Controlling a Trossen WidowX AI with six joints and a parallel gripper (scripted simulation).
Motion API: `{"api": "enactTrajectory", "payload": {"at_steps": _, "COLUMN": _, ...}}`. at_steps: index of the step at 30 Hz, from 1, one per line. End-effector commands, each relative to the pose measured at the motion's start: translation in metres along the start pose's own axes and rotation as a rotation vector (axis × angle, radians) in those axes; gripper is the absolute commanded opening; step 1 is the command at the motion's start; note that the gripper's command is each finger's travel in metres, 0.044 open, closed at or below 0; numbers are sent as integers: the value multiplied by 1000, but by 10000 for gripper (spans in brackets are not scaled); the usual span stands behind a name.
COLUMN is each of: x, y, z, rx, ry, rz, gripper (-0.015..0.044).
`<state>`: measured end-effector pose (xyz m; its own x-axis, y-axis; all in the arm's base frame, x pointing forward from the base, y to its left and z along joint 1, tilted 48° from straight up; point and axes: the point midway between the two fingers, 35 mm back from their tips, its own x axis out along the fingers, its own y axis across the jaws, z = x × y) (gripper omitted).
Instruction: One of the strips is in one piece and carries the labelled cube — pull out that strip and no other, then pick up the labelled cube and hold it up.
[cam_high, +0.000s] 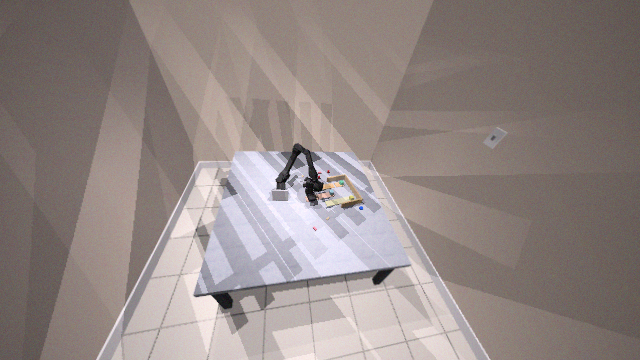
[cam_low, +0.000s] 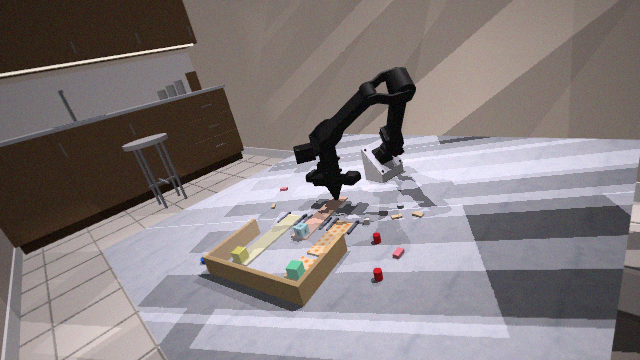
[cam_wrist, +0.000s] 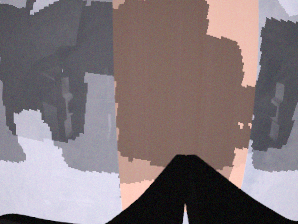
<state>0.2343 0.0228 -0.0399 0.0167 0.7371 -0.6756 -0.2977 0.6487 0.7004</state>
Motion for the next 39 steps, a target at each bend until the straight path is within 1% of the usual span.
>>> {"api": "enactTrajectory", "payload": {"at_steps": 1, "x": 4, "y": 2, "z": -16, "rx": 9, "ry": 27, "rz": 4, "gripper": 0}}
{"api": "enactTrajectory", "payload": {"at_steps": 13, "x": 4, "y": 1, "z": -32, "rx": 9, "ry": 28, "rz": 4, "gripper": 0}}
{"api": "enactTrajectory", "payload": {"at_steps": 39, "x": 4, "y": 1, "z": -33, "rx": 9, "ry": 28, "rz": 4, "gripper": 0}}
